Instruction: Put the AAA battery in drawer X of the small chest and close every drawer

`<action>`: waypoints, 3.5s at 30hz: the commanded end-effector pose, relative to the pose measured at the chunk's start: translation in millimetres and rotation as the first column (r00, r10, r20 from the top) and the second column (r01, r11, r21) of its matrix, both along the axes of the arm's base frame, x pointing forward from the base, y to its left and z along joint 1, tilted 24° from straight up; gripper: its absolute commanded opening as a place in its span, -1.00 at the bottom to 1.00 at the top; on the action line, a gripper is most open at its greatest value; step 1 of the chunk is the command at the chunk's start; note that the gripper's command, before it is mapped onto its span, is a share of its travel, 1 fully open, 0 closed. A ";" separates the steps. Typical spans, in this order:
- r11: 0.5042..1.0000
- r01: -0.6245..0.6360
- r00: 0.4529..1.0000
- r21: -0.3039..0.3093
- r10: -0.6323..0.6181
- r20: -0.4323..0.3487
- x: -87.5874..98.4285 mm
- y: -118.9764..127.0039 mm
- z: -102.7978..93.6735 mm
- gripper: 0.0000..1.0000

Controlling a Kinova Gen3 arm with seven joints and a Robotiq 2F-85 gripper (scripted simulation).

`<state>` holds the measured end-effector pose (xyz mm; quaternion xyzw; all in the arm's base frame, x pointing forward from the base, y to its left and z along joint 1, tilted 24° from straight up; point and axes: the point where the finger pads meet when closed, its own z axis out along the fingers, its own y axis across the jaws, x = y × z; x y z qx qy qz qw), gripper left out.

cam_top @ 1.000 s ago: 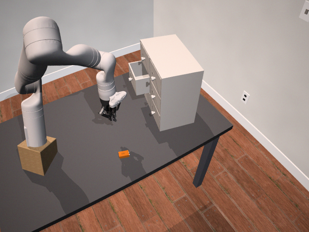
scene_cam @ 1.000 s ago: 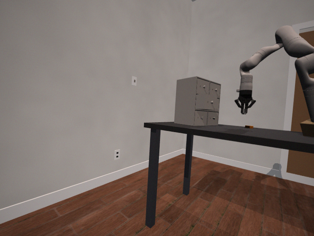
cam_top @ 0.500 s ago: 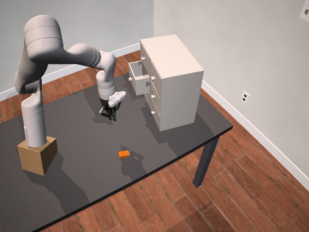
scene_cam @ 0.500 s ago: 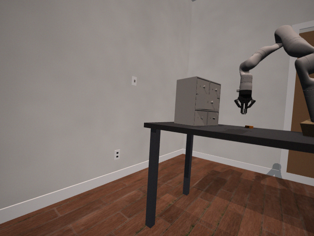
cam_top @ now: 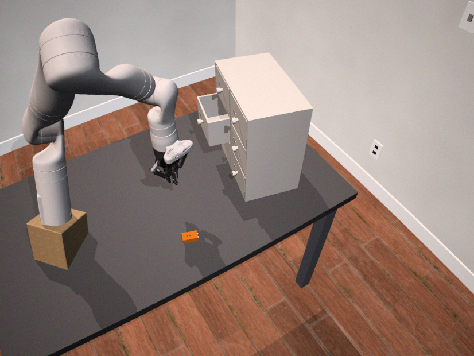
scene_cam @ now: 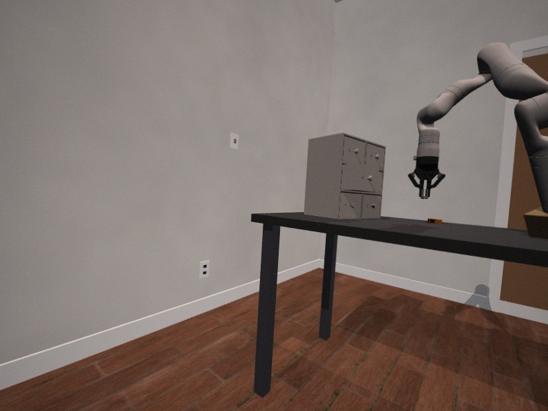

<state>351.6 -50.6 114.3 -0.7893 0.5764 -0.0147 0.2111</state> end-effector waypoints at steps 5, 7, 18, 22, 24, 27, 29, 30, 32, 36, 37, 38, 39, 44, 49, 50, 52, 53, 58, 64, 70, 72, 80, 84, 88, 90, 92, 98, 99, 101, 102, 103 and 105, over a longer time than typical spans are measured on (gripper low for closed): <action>0.999 0.038 0.999 0.008 -0.038 -0.013 1.3 2.8 1.8 -0.90; 0.998 0.055 0.998 0.012 -0.055 -0.019 1.6 4.0 2.3 -0.90; 0.990 0.140 0.989 0.034 -0.138 -0.050 3.5 9.9 4.9 -0.90; 0.982 0.182 0.982 0.044 -0.178 -0.066 4.5 12.8 6.2 -0.90; 0.978 0.203 0.977 0.049 -0.199 -0.075 5.0 14.4 6.9 -0.90; 0.970 0.237 0.969 0.056 -0.232 -0.088 5.7 16.7 7.9 -0.90; 0.964 0.260 0.962 0.060 -0.253 -0.097 6.3 18.4 8.6 -0.90; 0.960 0.271 0.959 0.063 -0.264 -0.102 6.5 19.2 9.0 -0.90; 0.953 0.295 0.952 0.067 -0.286 -0.112 7.1 20.9 9.7 -0.90; 0.945 0.319 0.943 0.071 -0.309 -0.122 7.6 22.6 10.5 -0.90; 0.941 0.331 0.939 0.073 -0.320 -0.127 7.9 23.5 10.8 -0.90; 0.936 0.343 0.934 0.075 -0.331 -0.133 8.2 24.3 11.2 -0.90; 0.932 0.355 0.929 0.077 -0.342 -0.138 8.4 25.2 11.6 -0.90; 0.905 0.416 0.902 0.086 -0.399 -0.165 9.9 29.7 13.6 -0.90; 0.874 0.477 0.870 0.093 -0.454 -0.194 11.4 34.4 15.6 -0.90; 0.874 0.477 0.870 0.093 -0.454 -0.194 11.4 34.4 15.6 -0.90; 0.867 0.489 0.863 0.094 -0.465 -0.200 11.7 35.3 16.0 -0.90; 0.860 0.501 0.855 0.096 -0.476 -0.205 12.0 36.3 16.4 -0.90; 0.822 0.561 0.816 0.100 -0.529 -0.235 13.5 41.1 18.5 -0.90; 0.769 0.631 0.761 0.102 -0.589 -0.272 15.4 47.0 21.1 -0.90; 0.730 0.675 0.721 0.102 -0.626 -0.296 16.7 50.9 22.9 -0.90; 0.710 0.697 0.701 0.101 -0.644 -0.308 17.3 52.9 23.7 -0.90; 0.623 0.776 0.611 0.095 -0.707 -0.357 19.9 60.9 27.2 -0.90; 0.588 0.803 0.575 0.091 -0.728 -0.374 20.8 63.8 28.5 -0.90; 0.553 0.829 0.538 0.086 -0.746 -0.391 21.8 66.8 29.8 -0.90; 0.529 0.845 0.514 0.082 -0.758 -0.403 22.4 68.8 30.7 -0.90; 0.504 0.860 0.488 0.078 -0.768 -0.414 23.0 70.7 31.5 -0.90; 0.430 0.900 0.412 0.065 -0.795 -0.445 24.9 76.5 34.0 -0.90; 0.418 0.906 0.399 0.062 -0.799 -0.450 25.2 77.4 34.4 -0.90; 0.405 0.912 0.386 0.059 -0.802 -0.455 25.5 78.4 34.9 -0.90; 0.405 0.912 0.386 0.059 -0.802 -0.455 25.5 78.4 34.9 -0.90; 0.393 0.918 0.373 0.057 -0.806 -0.460 25.8 79.3 35.3 -0.90; 0.368 0.929 0.347 0.051 -0.812 -0.470 26.4 81.2 36.1 -0.90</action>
